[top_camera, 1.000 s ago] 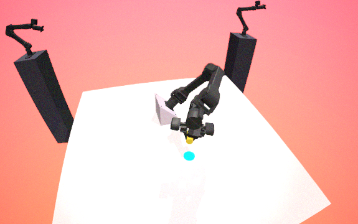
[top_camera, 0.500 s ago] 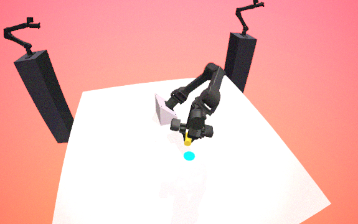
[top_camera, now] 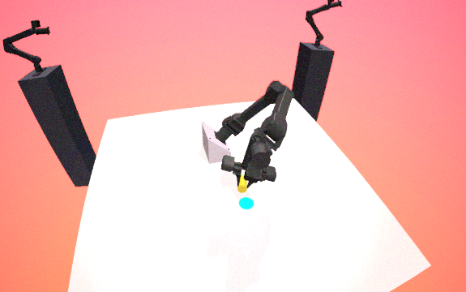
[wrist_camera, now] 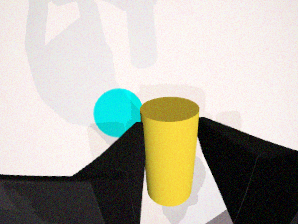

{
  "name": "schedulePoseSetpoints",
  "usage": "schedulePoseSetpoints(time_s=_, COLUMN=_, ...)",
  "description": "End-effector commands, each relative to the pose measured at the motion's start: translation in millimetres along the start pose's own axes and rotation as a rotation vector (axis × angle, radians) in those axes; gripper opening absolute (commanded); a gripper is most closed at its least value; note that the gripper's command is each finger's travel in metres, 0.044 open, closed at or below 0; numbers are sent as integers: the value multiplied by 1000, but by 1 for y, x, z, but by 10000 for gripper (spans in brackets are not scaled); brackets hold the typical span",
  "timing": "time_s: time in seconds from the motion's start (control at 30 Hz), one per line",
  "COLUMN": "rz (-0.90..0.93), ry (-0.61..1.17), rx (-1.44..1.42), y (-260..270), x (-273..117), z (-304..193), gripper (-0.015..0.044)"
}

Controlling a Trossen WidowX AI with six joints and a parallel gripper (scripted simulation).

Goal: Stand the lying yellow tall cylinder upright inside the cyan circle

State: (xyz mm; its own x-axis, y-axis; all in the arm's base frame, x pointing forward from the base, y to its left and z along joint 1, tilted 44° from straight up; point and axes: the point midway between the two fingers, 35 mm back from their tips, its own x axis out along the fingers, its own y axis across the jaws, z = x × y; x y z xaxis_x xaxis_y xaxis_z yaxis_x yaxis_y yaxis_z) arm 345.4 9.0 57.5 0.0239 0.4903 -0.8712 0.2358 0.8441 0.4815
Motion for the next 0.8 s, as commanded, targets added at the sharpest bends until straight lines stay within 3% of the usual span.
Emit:
schedulePoseSetpoints(time_s=0.0, rz=-21, ry=-21, rx=0, y=-1, x=2, z=-1, gripper=105)
schedulePoseSetpoints(time_s=0.77, rz=-95, ry=-146, rx=-11, y=-4, x=13, z=2, gripper=105)
